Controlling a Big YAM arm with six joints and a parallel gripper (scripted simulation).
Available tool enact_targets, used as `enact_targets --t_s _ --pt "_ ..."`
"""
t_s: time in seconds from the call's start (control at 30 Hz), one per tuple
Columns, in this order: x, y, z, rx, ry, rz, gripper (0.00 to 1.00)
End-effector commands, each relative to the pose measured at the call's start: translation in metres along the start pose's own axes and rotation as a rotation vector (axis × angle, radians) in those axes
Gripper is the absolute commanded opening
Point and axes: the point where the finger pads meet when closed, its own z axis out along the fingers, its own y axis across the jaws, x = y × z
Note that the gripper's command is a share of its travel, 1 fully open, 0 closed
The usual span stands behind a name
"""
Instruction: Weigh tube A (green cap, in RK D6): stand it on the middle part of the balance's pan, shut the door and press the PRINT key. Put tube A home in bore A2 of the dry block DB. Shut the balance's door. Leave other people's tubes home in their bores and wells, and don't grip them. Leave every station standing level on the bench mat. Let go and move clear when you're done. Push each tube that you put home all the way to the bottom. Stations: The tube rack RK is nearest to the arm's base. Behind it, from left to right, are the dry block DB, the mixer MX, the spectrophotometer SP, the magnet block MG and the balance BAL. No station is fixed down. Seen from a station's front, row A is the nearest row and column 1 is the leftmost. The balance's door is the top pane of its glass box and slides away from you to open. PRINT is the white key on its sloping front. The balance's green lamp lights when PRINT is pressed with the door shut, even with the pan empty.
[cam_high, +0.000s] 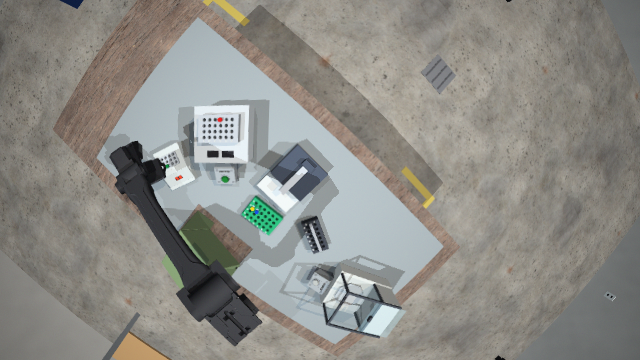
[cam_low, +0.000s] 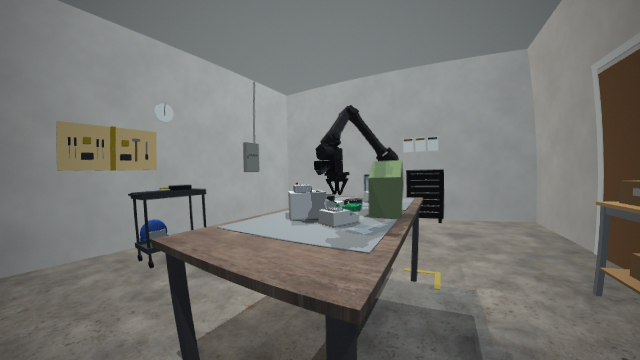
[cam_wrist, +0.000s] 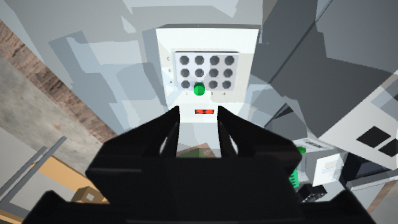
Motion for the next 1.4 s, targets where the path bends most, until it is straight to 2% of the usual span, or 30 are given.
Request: enact_targets --t_s 0.0,0.2,0.23,0.33,0.4,0.43,0.5,0.6,0.7,0.8,0.9,0.97,1.0,1.07,1.17,1.3,1.37 --pt "-0.011 -0.001 -0.009 -0.001 -0.024 0.012 0.36" --pt "-0.011 -0.001 -0.009 -0.001 -0.024 0.012 0.36" --pt "-0.005 -0.002 -0.019 0.007 -0.028 0.012 0.3" --pt "-0.018 -0.003 -0.032 0.002 -0.052 0.025 0.3" --pt "-0.018 -0.003 -0.032 0.002 -0.052 0.025 0.3" --pt "-0.016 0.005 -0.018 0.008 -0.025 0.01 0.3" --pt "-0.008 0.005 -0.018 0.01 -0.014 0.004 0.3" --pt "-0.023 -0.003 -0.045 -0.001 -0.061 0.029 0.3" --pt "-0.022 -0.003 -0.051 -0.001 -0.062 0.029 0.3" --pt "-0.019 0.003 -0.043 0.004 -0.039 0.017 0.3" --pt "-0.022 -0.002 -0.061 -0.002 -0.062 0.028 0.3" --pt "-0.022 -0.002 -0.061 -0.002 -0.062 0.028 0.3" --pt "-0.017 0.006 -0.044 0.007 -0.028 0.011 0.3" --pt "-0.013 0.004 -0.05 0.006 -0.029 0.011 0.3" --pt "-0.022 -0.002 -0.072 -0.003 -0.063 0.028 0.3" --pt "-0.02 0.003 -0.069 0.001 -0.046 0.02 0.3" --pt "-0.021 0.001 -0.076 -0.001 -0.053 0.023 0.3"
